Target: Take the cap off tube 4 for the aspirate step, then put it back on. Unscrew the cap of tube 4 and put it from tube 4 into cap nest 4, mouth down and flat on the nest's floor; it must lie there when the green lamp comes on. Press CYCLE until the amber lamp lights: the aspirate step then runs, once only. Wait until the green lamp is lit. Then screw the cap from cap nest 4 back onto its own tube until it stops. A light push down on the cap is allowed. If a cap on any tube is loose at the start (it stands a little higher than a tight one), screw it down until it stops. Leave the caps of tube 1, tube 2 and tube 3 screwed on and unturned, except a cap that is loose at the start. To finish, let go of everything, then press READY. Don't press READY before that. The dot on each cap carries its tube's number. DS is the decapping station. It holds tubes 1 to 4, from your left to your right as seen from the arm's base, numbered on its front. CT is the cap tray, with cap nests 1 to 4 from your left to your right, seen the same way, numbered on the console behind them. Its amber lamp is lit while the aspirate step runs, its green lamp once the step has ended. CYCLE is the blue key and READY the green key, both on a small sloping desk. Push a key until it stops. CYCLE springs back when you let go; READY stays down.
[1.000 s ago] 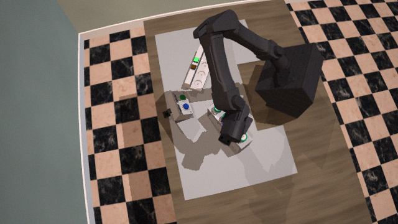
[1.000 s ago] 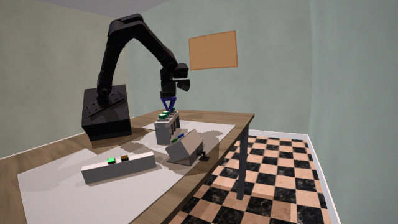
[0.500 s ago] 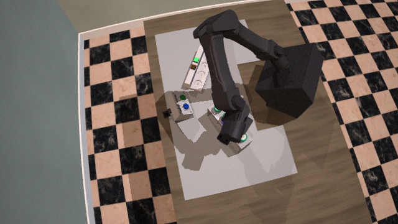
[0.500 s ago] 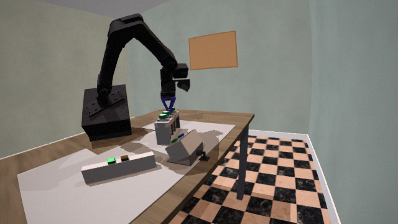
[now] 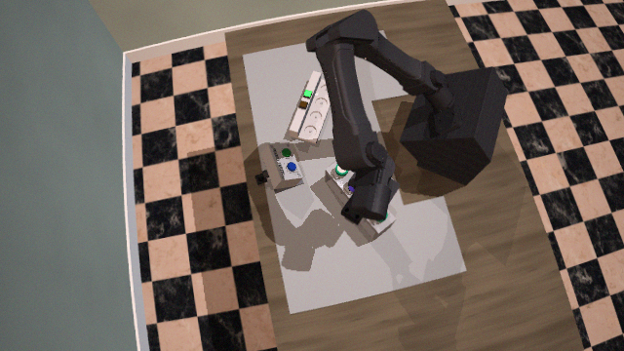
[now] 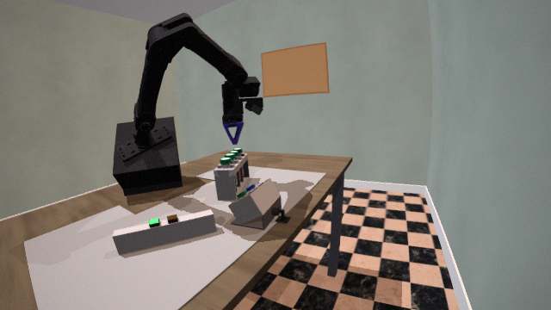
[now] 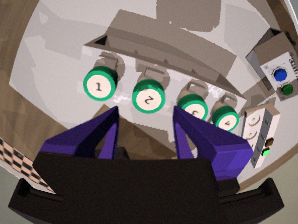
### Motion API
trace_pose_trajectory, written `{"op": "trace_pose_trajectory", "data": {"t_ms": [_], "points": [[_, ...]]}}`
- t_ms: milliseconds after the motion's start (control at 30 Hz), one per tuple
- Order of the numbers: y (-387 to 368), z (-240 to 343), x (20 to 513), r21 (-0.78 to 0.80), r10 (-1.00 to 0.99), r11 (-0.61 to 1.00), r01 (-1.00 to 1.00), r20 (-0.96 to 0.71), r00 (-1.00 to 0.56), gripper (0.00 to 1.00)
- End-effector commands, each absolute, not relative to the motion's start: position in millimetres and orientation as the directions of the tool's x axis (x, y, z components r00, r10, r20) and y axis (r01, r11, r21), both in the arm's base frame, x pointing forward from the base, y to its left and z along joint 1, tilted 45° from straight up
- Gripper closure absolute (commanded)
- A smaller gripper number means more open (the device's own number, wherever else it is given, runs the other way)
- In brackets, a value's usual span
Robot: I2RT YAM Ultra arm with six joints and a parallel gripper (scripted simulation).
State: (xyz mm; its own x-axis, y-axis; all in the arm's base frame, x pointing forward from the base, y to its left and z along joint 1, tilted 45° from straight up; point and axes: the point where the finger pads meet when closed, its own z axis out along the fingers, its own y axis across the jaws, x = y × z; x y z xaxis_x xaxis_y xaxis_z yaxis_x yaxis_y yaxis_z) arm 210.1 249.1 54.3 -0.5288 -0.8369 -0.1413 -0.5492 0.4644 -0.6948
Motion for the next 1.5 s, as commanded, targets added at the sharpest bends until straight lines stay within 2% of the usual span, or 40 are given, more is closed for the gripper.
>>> {"op": "trace_pose_trajectory", "data": {"t_ms": [0, 133, 267, 633, 1033, 1467], "points": [[250.7, 60.7, 205.3, -0.695, -0.837, 0.466, -0.548, -0.145, -0.528, 0.51], [250.7, 60.7, 205.3, -0.695, -0.837, 0.466, -0.548, -0.145, -0.528, 0.51], [227.4, 81.4, 217.4, -0.704, -0.943, 0.166, -0.69, 0.091, -0.32, 0.51], [214.3, 93.0, 224.2, -0.704, -0.943, 0.164, -0.691, 0.093, -0.318, 0.51], [204.0, 68.1, 247.3, -0.705, -0.943, 0.164, -0.69, 0.093, -0.318, 0.51], [203.7, 67.4, 248.0, -0.705, -0.943, 0.164, -0.69, 0.093, -0.318, 0.51]]}}
